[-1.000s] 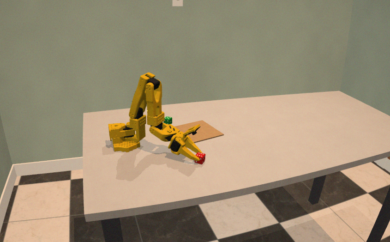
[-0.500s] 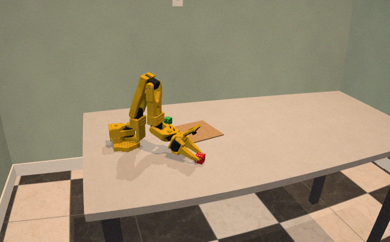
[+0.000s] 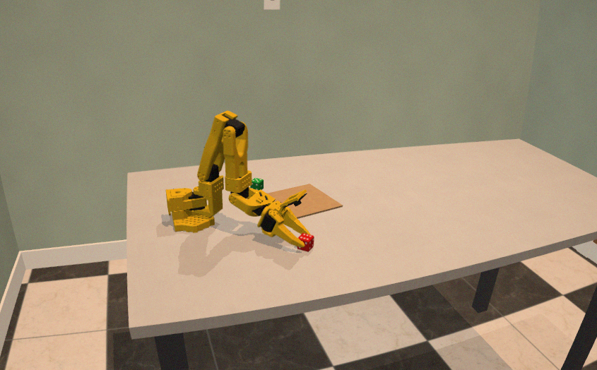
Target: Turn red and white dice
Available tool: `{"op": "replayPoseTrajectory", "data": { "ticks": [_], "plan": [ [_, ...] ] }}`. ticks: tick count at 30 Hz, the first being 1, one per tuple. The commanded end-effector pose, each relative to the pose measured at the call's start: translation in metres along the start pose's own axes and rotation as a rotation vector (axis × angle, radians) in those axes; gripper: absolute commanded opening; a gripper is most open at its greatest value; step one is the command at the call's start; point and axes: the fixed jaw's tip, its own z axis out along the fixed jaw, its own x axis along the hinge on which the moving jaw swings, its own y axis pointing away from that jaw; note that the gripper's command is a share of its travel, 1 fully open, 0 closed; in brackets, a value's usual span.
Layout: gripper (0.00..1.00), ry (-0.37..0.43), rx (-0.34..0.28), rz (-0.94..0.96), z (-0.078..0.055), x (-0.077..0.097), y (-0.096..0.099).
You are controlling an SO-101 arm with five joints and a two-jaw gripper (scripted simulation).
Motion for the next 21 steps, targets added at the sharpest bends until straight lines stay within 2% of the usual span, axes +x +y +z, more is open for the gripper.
{"op": "replayPoseTrajectory", "data": {
  "ticks": [1, 12, 21],
  "plan": [
    [0.23, -0.035, 0.001, -0.008, 0.0018, -0.007, -0.0001],
    [0.32, -0.035, 0.001, -0.008, 0.0018, -0.007, -0.0001],
    [0.33, -0.035, 0.001, -0.008, 0.0018, -0.007, -0.0001]
  ]
}}
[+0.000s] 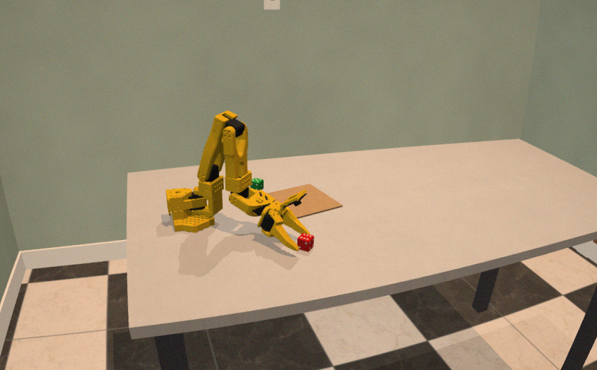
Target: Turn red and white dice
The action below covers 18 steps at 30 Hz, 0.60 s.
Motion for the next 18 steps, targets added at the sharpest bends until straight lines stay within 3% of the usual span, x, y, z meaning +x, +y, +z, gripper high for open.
{"op": "replayPoseTrajectory", "data": {
  "ticks": [1, 18],
  "plan": [
    [0.33, -0.035, 0.001, -0.008, 0.002, -0.007, 0.0],
    [0.33, -0.035, 0.001, -0.008, -0.007, -0.038, 0.0]
  ]
}}
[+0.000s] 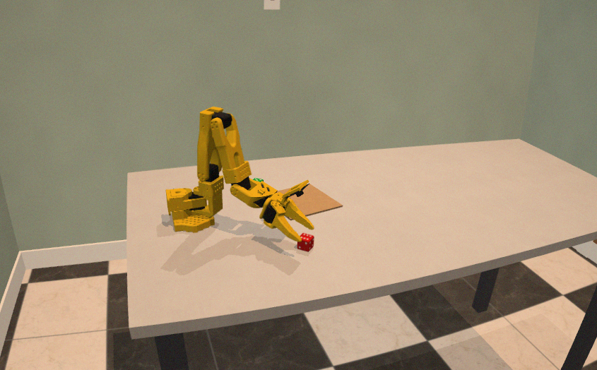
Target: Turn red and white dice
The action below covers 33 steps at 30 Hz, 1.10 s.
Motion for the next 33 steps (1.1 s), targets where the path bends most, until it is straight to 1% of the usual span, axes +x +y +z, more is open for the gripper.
{"op": "replayPoseTrajectory", "data": {
  "ticks": [1, 5, 9, 33],
  "plan": [
    [0.33, -0.022, 0.001, -0.008, -0.005, -0.019, 0.0],
    [0.33, -0.022, 0.001, -0.008, -0.01, -0.028, 0.0],
    [0.33, -0.022, 0.001, -0.008, -0.013, -0.031, 0.0],
    [0.33, -0.022, 0.001, -0.008, -0.014, -0.032, 0.0]
  ]
}}
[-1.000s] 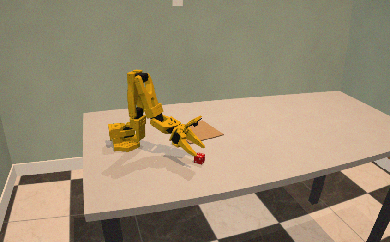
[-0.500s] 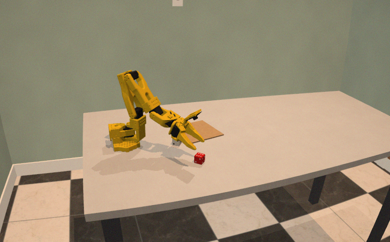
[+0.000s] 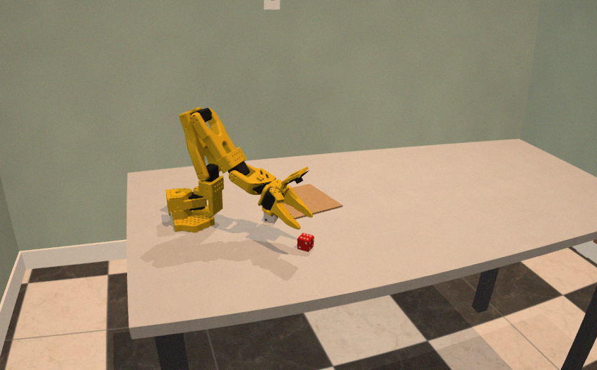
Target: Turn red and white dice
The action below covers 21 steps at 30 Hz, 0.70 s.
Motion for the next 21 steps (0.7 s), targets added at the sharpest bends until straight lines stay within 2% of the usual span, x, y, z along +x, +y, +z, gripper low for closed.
{"op": "replayPoseTrajectory", "data": {
  "ticks": [1, 7, 14, 16, 21],
  "plan": [
    [0.33, -0.04, 0.001, -0.008, -0.001, -0.01, 0.0],
    [0.33, -0.1, 0.001, -0.008, -0.004, -0.023, 0.0],
    [0.32, -0.289, 0.0, -0.008, -0.019, -0.063, 0.0],
    [0.32, -0.289, 0.0, -0.008, -0.019, -0.063, 0.0],
    [0.32, -0.434, 0.0, -0.008, -0.036, -0.091, 0.0]
  ]
}}
